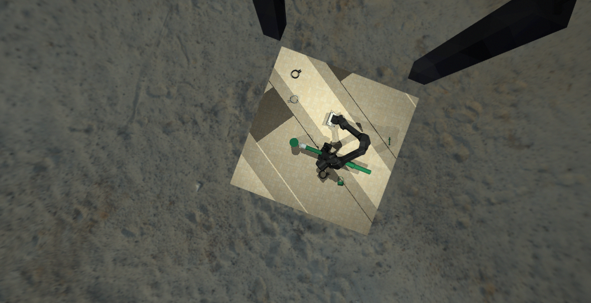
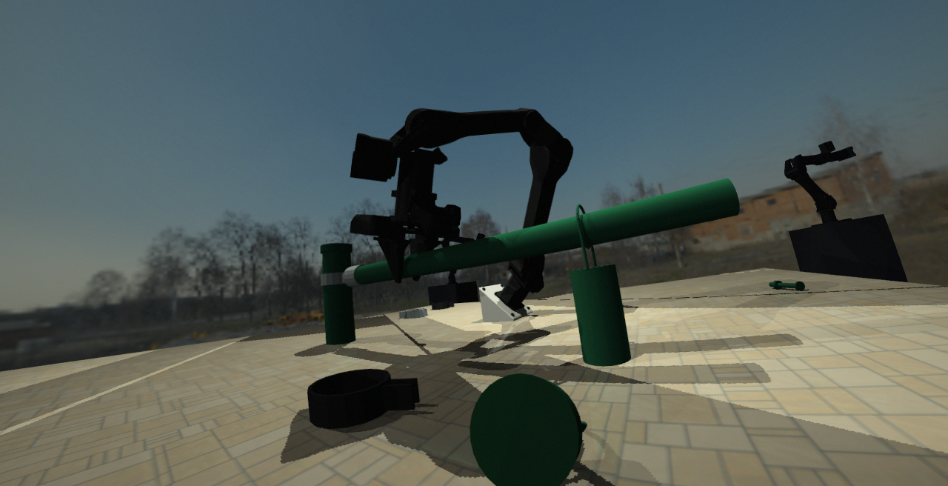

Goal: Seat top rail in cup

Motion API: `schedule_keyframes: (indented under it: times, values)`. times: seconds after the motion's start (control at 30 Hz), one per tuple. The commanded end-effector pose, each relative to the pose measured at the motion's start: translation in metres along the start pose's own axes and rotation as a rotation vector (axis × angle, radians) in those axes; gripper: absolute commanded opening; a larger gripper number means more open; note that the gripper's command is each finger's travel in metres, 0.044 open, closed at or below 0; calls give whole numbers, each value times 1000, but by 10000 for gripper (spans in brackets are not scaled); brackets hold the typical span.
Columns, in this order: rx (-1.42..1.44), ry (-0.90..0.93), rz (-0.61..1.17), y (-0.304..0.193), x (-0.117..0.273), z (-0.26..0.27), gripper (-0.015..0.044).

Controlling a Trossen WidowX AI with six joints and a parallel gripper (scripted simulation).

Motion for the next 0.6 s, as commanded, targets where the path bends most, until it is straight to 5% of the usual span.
schedule_keyframes:
  times: [0.0,0.57]
  values:
    - [-3,2,15,-5,1,3,0]
    - [-1,1,1,-1,0,1,0]
Point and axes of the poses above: the point midway between the two fingers, 35 mm back from their tips, its own x axis back along the fingers, its own z axis across the jaws, y = z × x, the point moved 9 cm from there along x, back along the fingers, and after that the axes turned 14 degrees about x, right-handed, at the moved point
